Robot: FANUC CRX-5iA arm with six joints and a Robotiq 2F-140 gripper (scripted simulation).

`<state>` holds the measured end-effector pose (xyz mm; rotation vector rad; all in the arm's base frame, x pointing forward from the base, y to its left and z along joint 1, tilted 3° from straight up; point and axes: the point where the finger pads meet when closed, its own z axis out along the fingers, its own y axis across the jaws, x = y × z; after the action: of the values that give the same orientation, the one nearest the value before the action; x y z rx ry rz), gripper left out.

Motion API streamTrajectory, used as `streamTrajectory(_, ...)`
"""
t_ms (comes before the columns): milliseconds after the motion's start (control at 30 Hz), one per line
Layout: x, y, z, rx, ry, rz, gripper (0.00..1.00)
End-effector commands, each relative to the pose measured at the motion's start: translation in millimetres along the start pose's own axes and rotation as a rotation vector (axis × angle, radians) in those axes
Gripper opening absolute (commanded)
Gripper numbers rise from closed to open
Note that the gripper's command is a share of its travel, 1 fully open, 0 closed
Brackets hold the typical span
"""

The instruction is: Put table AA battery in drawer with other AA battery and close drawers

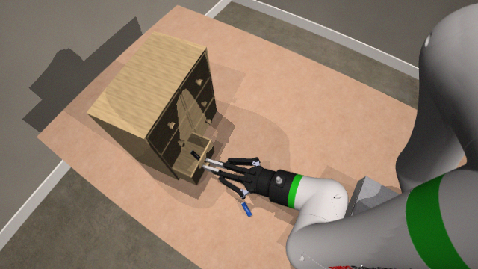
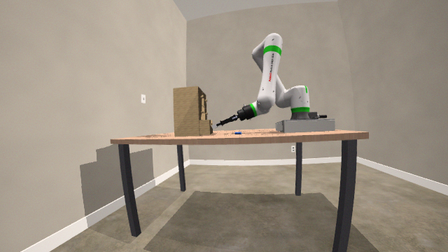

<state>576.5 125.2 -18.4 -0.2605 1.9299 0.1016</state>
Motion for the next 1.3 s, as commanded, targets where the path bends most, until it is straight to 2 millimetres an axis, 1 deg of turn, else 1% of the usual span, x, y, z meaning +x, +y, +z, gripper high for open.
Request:
streamTrajectory(0, -0.1, -0.1, 0.0, 0.000, 0.000, 0.000, 0.08)
streamTrajectory(300, -0.1, -0.1, 0.0, 0.000, 0.000, 0.000, 0.08)
streamTrajectory(333, -0.1, -0.1, 0.0, 0.000, 0.000, 0.000, 0.10)
streamTrajectory(433, -0.1, -0.1, 0.0, 0.000, 0.000, 0.000, 0.13)
streamTrajectory(533, -0.1, -0.1, 0.0, 0.000, 0.000, 0.000, 0.18)
streamTrajectory(633, -0.1, -0.1, 0.0, 0.000, 0.000, 0.000, 0.18)
streamTrajectory(667, -0.1, -0.1, 0.0, 0.000, 0.000, 0.000, 0.20)
streamTrajectory(900, 0.1, 0.0, -0.6, 0.000, 0.000, 0.000, 0.20)
streamTrajectory(1000, 2.2, 0.0, -6.3, 0.000, 0.000, 0.000, 0.20)
streamTrajectory(1133, 8.4, -0.1, -23.4, 0.000, 0.000, 0.000, 0.20)
streamTrajectory(1200, 8.4, -0.1, -23.4, 0.000, 0.000, 0.000, 0.20)
streamTrajectory(1267, 11.9, 0.0, -33.1, 0.000, 0.000, 0.000, 0.20)
